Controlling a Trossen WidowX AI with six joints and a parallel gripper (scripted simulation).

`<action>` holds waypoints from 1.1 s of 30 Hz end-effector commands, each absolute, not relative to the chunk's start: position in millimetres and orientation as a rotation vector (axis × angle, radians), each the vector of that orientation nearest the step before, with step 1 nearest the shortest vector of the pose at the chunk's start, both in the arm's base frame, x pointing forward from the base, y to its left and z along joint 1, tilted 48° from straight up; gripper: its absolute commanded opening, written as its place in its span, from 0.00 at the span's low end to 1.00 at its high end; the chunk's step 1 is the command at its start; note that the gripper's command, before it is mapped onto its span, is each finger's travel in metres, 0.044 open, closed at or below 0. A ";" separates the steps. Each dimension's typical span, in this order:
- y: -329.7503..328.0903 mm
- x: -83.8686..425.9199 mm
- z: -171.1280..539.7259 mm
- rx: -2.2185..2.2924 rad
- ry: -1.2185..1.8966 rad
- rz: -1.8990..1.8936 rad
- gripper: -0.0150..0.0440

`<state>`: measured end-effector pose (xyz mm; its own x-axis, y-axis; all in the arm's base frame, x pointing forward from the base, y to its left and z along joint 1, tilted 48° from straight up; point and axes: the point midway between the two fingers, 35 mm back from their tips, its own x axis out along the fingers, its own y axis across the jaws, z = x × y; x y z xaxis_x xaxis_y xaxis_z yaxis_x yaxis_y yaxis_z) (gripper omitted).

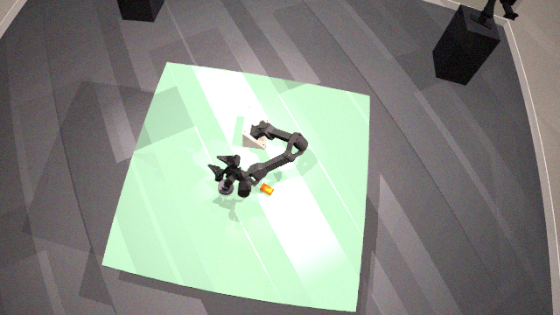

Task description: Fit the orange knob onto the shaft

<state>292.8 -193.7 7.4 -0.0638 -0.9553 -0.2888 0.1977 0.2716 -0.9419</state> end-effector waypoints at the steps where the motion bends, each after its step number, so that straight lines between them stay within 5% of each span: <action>1: -192.0 295.0 8.0 -0.810 1.253 -1.137 0.98; 10: -85.7 348.1 62.0 -0.403 1.201 -0.884 1.00; 25: 23.5 285.5 164.2 0.000 1.356 -0.849 1.00; 33: 25.0 281.3 166.3 0.026 1.373 -0.856 1.00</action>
